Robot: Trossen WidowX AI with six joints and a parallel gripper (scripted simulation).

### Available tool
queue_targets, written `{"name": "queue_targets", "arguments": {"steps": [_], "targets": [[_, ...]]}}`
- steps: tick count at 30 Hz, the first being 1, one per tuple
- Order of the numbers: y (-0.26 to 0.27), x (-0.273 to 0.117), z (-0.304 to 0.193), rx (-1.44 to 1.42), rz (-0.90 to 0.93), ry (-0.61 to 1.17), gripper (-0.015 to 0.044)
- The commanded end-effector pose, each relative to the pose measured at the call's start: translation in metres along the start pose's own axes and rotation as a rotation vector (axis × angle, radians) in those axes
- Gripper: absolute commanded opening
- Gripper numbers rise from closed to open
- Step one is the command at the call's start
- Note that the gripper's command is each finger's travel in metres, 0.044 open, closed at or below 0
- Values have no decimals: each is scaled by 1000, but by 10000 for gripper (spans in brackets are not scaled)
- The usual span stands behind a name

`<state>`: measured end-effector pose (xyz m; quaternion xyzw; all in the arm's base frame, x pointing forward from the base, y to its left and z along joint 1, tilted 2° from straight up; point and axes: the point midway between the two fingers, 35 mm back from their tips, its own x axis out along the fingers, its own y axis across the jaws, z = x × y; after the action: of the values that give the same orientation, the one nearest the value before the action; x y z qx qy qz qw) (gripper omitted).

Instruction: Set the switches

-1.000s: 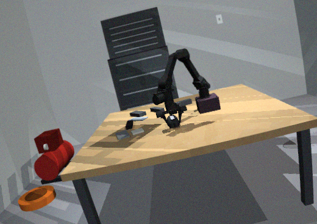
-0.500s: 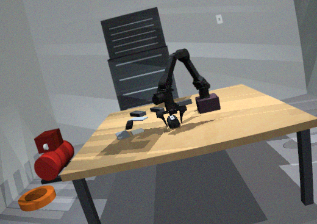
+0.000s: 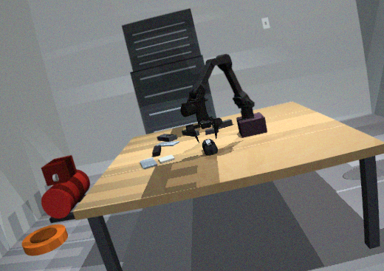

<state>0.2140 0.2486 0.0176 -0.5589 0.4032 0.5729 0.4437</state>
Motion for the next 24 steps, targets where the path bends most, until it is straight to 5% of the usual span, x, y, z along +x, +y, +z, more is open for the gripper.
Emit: {"name": "queue_targets", "arguments": {"steps": [1, 11, 24], "targets": [[2, -1, -2, -6, 5, 4, 440], [2, -1, -2, -6, 5, 4, 440], [-10, -14, 7, -806, 201, -73, 99]]}}
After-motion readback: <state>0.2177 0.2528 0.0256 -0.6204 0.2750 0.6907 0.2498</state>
